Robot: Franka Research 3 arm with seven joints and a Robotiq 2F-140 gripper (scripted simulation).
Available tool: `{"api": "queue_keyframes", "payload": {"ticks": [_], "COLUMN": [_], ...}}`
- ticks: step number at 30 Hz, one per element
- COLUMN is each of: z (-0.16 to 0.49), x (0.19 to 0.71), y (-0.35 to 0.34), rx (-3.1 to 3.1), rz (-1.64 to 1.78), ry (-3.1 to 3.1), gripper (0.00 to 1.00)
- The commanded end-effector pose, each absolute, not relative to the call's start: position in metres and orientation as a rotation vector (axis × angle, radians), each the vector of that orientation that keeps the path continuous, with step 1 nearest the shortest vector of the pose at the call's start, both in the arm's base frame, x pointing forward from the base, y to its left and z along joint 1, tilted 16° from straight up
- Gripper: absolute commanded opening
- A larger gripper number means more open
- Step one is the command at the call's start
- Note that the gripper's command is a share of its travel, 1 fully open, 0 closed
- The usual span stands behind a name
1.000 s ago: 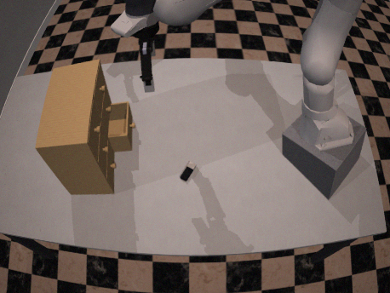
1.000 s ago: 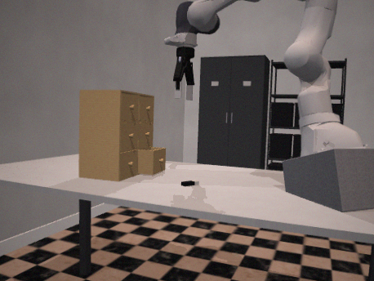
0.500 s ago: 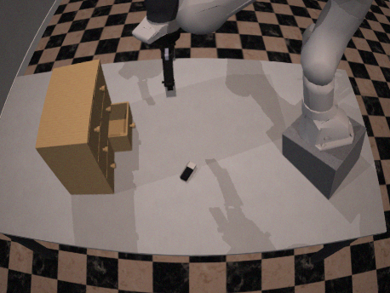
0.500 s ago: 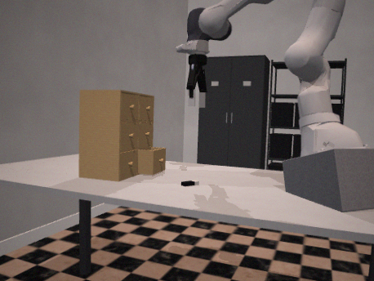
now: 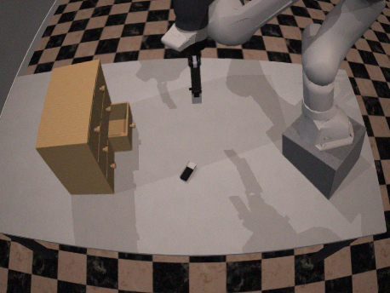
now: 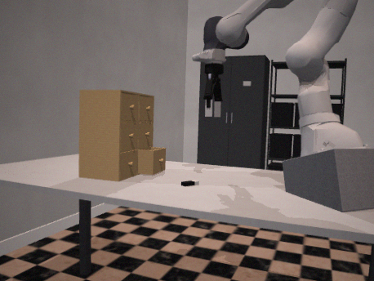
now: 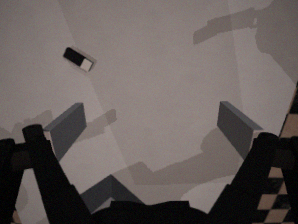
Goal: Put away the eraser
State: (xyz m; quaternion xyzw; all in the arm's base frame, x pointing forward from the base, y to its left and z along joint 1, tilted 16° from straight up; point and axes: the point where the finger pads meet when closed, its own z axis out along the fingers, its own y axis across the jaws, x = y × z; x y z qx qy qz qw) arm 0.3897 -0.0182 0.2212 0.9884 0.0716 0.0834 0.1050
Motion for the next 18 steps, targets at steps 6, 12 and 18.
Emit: {"api": "queue_keyframes", "payload": {"ticks": [6,12,18], "z": [0.222,0.219,0.209], "x": [0.392,0.389,0.379], "y": [-0.017,-0.011,0.012], "rx": [2.914,2.961,3.104], "rz": [0.273,0.271,0.241], "ry": [0.236,0.171,-0.05], "gripper": [1.0,1.0,1.0]}}
